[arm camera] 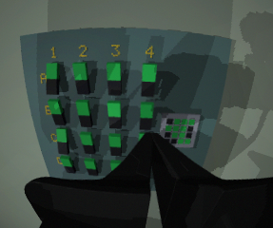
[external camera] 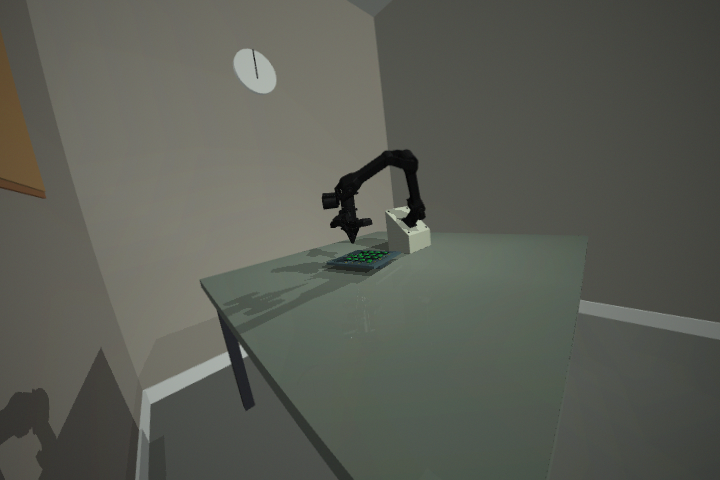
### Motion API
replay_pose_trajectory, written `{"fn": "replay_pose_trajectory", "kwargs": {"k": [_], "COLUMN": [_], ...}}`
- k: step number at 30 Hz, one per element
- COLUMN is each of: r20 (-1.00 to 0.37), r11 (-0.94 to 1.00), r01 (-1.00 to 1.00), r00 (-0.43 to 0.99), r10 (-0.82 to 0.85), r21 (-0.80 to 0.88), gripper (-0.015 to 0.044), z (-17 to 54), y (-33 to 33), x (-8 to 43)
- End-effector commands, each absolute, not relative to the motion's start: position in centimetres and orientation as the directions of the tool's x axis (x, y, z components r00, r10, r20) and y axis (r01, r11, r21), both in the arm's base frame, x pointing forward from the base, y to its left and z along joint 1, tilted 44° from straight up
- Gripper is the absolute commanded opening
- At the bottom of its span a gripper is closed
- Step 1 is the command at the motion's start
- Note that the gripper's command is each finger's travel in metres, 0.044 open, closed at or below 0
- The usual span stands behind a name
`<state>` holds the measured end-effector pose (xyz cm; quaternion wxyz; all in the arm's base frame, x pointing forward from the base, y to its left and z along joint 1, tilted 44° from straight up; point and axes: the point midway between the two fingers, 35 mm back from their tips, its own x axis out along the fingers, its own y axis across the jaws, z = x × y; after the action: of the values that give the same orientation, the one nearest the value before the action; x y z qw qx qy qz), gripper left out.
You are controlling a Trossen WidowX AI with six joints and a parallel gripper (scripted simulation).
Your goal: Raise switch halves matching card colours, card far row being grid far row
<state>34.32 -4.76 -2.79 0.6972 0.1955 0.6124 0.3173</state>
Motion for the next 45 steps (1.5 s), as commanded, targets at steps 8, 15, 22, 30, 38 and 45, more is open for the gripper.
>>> {"fn": "replay_pose_trajectory", "kwargs": {"k": [8,15,22,30,38,45], "r20": [-0.734,-0.734,-0.733,-0.733,-0.733,-0.733], "r11": [0.721,0.721,0.721,0.721,0.721,0.721], "r01": [-0.209,-0.209,-0.209,-0.209,-0.209,-0.209], "r00": [0.022,0.022,0.022,0.022,0.022,0.022], "r10": [0.679,0.679,0.679,0.679,0.679,0.679], "r21": [0.661,0.661,0.661,0.661,0.661,0.661], "gripper": [0.0,0.0,0.0,0.0,0.0,0.0], "z": [-5.4,-5.9,-6.5,-6.5,-6.5,-6.6], "y": [-2.2,-1.8,-1.2,-1.2,-1.2,-1.1], "x": [34.7,34.7,34.8,34.8,34.8,34.8]}}
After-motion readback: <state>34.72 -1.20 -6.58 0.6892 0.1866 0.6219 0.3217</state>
